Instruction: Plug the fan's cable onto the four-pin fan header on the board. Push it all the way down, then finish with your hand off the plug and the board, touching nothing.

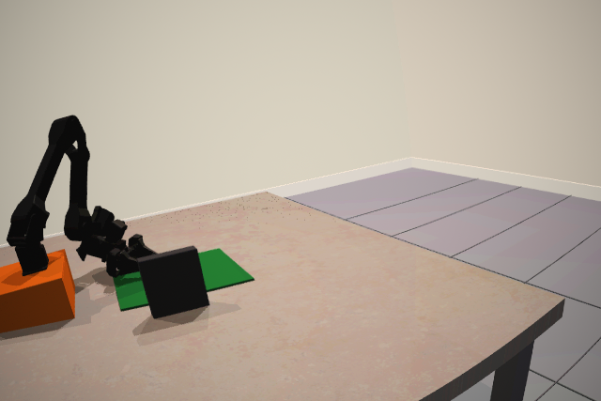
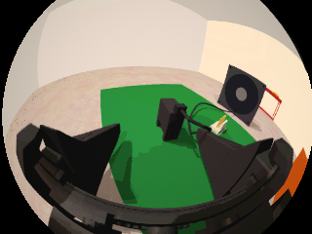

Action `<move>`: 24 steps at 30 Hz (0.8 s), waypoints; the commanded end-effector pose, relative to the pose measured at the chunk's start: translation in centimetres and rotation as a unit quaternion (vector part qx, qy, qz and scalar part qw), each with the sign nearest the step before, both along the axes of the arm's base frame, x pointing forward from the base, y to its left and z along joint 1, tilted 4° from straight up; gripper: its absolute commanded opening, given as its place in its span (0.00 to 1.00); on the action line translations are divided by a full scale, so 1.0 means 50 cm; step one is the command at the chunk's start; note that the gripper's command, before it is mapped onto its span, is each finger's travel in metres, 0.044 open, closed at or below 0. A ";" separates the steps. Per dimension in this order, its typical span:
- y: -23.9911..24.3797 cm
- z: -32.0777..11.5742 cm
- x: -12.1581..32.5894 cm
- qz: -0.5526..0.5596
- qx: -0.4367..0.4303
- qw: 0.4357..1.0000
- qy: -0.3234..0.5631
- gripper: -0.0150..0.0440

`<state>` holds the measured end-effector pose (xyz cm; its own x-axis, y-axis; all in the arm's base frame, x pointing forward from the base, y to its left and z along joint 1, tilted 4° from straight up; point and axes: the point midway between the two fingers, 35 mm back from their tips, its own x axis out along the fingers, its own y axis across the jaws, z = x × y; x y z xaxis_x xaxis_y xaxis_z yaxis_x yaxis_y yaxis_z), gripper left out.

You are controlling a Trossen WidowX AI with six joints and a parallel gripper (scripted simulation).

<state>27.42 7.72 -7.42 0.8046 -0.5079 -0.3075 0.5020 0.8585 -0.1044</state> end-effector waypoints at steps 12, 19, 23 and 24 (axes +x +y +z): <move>0.017 -0.015 0.048 0.006 0.014 0.998 0.068 1.00; 0.021 -0.020 0.066 0.008 0.021 0.994 0.103 1.00; 0.023 -0.022 0.076 0.009 0.026 0.992 0.123 1.00; 0.023 -0.022 0.078 0.009 0.027 0.991 0.128 1.00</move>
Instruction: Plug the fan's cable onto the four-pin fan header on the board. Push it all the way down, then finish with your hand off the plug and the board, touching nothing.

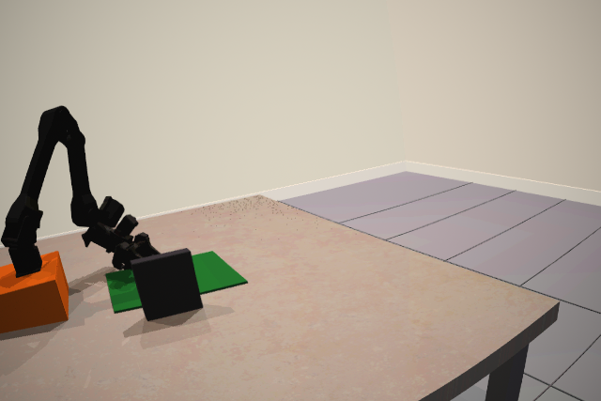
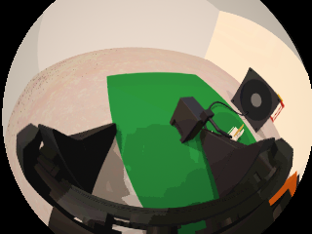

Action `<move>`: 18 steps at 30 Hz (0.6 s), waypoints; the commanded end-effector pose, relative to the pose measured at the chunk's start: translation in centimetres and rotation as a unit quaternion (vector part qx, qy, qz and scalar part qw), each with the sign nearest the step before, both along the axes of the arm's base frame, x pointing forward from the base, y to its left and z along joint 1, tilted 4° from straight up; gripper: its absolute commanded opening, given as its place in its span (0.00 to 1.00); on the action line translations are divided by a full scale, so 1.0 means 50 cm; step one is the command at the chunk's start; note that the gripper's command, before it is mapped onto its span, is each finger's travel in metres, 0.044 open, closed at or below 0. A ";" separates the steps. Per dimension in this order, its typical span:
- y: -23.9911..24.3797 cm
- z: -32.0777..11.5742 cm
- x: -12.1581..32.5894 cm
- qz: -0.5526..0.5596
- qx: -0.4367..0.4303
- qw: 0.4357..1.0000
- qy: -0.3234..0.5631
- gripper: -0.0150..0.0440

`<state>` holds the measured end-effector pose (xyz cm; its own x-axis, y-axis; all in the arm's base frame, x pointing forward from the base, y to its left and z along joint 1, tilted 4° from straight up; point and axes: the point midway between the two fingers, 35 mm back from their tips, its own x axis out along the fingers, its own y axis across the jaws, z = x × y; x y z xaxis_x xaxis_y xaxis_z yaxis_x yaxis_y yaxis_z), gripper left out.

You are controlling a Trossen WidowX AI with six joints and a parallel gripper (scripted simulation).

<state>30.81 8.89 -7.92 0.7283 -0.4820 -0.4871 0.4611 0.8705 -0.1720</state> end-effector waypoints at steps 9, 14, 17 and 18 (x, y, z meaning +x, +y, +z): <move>0.000 -0.012 0.030 0.003 0.022 0.997 0.069 1.00; 0.000 -0.009 0.039 0.003 0.031 0.995 0.094 1.00; -0.001 -0.007 0.044 0.002 0.036 0.993 0.109 1.00; -0.001 -0.006 0.045 0.002 0.038 0.993 0.114 1.00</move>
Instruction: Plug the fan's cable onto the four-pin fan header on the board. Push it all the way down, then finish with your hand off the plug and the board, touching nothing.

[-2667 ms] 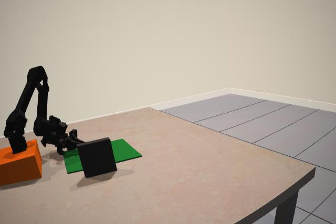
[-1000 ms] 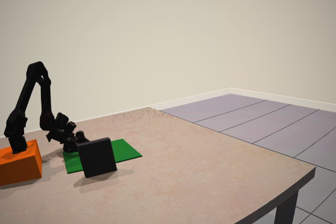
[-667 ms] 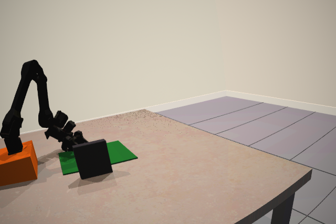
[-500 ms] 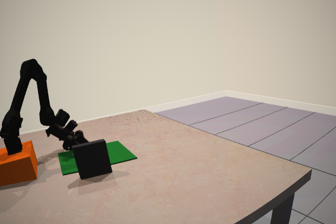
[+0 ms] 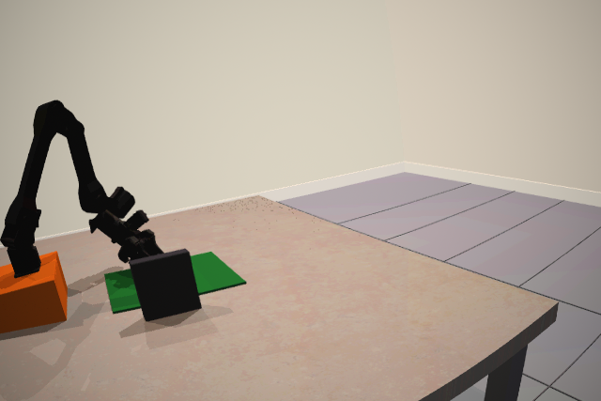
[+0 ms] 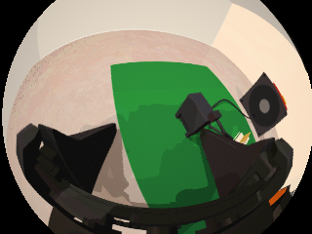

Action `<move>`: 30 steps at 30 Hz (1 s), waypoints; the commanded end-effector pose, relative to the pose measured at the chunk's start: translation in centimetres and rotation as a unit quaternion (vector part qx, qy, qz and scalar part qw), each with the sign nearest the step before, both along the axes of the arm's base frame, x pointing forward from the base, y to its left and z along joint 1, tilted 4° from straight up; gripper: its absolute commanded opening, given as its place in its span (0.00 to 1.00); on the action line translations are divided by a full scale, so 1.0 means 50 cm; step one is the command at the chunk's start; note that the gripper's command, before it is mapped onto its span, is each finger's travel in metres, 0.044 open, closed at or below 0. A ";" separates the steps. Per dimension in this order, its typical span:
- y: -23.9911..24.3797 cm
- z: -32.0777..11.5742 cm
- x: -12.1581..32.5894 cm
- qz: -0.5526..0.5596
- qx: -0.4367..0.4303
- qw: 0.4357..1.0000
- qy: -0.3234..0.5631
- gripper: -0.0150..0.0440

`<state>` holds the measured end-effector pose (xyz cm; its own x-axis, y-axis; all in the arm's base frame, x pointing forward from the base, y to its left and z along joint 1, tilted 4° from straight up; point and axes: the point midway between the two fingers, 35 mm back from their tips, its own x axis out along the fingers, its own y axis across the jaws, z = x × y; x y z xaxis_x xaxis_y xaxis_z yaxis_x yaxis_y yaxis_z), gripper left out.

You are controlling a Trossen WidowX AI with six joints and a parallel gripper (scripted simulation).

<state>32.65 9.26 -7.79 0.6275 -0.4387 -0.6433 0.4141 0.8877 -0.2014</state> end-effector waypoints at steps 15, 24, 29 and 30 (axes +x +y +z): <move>-0.016 0.014 0.025 -0.009 0.041 0.995 0.094 1.00; -0.022 0.034 0.029 -0.013 0.064 0.988 0.136 1.00; -0.027 0.048 0.029 -0.016 0.079 0.984 0.159 1.00; -0.028 0.051 0.029 -0.017 0.082 0.983 0.164 1.00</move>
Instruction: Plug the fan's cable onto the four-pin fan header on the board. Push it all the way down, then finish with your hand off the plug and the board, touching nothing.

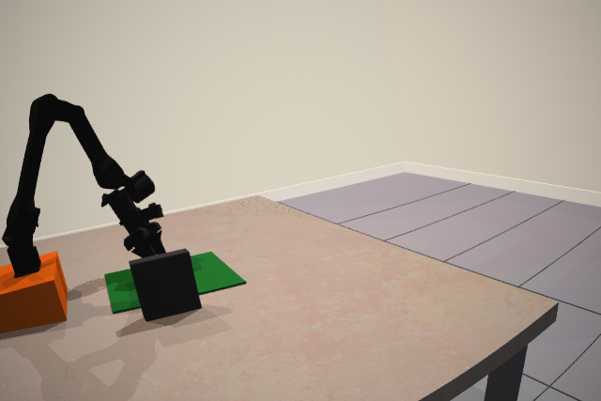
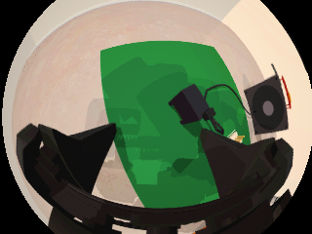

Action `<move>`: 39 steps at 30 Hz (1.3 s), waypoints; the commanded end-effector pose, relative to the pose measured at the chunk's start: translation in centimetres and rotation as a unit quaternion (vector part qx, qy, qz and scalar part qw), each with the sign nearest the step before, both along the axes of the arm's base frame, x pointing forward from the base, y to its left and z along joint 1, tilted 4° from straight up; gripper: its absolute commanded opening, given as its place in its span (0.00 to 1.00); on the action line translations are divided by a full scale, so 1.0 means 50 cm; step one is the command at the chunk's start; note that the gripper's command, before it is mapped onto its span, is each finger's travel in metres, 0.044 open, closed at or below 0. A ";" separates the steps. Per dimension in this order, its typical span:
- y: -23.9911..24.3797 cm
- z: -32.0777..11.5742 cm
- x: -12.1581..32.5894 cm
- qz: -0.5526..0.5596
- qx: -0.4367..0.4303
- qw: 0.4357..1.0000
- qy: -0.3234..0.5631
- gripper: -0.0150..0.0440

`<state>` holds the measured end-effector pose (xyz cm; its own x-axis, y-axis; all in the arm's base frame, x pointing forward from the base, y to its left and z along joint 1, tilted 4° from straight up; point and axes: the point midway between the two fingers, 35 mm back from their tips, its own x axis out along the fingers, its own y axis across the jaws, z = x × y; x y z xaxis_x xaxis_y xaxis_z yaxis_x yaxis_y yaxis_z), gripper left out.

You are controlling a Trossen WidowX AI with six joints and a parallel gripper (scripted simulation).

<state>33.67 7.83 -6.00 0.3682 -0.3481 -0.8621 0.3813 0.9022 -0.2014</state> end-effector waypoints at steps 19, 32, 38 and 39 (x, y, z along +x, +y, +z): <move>-0.017 0.085 -0.006 -0.020 0.073 0.993 0.088 1.00; -0.030 0.146 -0.029 -0.037 0.122 0.982 0.141 1.00; -0.035 0.177 -0.042 -0.045 0.145 0.975 0.163 1.00; -0.036 0.182 -0.045 -0.047 0.150 0.973 0.167 1.00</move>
<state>31.37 6.10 2.05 0.0299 -0.1064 -0.9939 0.4190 0.9041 -0.0842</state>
